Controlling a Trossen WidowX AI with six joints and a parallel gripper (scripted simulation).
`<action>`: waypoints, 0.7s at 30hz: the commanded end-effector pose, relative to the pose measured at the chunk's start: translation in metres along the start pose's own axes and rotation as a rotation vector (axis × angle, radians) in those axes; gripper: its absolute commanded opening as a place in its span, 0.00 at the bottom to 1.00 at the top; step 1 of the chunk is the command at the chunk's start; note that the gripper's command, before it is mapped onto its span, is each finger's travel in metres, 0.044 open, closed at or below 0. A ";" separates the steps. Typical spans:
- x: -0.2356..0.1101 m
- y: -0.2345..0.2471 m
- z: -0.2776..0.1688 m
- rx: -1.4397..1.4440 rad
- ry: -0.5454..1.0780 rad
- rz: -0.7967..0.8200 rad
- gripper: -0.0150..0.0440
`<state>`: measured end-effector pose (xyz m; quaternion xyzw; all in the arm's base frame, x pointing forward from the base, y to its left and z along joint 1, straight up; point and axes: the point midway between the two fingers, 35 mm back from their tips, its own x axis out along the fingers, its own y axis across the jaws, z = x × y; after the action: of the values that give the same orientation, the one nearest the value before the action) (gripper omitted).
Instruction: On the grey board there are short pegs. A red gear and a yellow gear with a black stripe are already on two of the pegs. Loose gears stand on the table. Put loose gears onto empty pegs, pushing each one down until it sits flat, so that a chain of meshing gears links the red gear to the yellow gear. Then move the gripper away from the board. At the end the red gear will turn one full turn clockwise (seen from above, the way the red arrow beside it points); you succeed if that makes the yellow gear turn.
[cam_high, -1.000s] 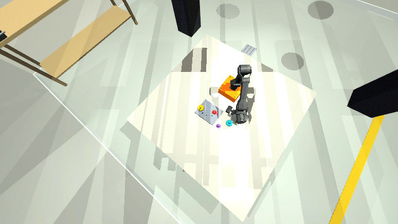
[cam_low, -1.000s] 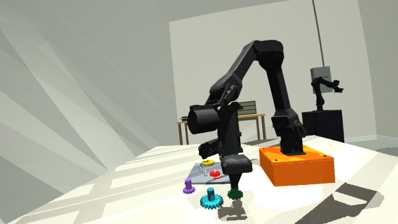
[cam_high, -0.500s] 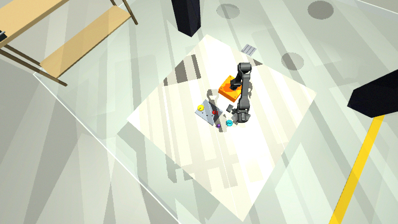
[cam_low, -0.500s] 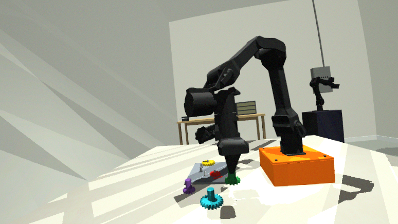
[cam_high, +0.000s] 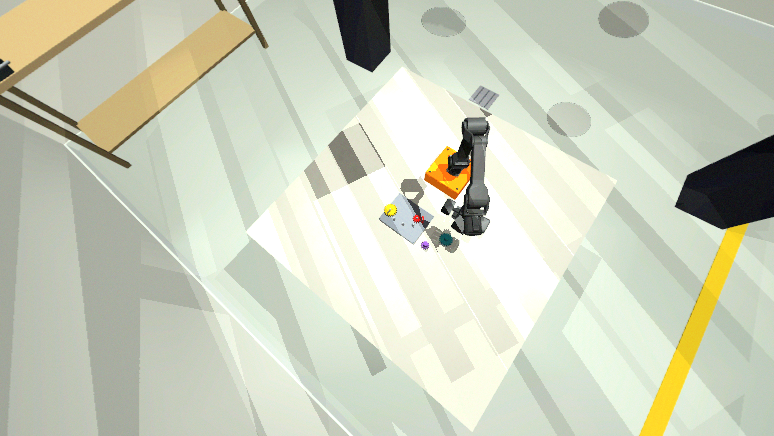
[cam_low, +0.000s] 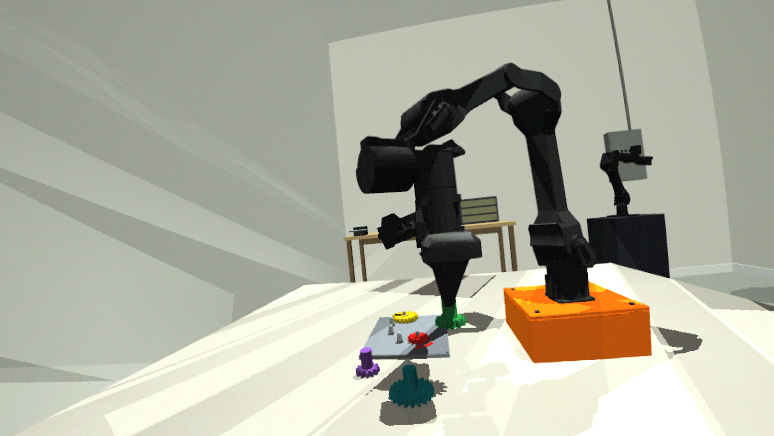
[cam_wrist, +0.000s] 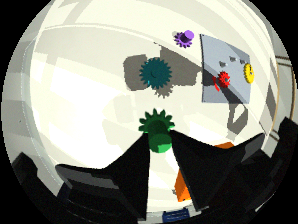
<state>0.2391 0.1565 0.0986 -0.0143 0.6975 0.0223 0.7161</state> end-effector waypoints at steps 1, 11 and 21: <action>-0.012 0.000 0.001 -0.004 -0.007 0.004 0.25; -0.037 -0.003 -0.004 -0.001 -0.006 0.003 0.25; -0.031 -0.015 0.008 -0.001 -0.007 0.001 0.25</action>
<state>0.2416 0.1454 0.1307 -0.0139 0.6960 0.0219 0.7176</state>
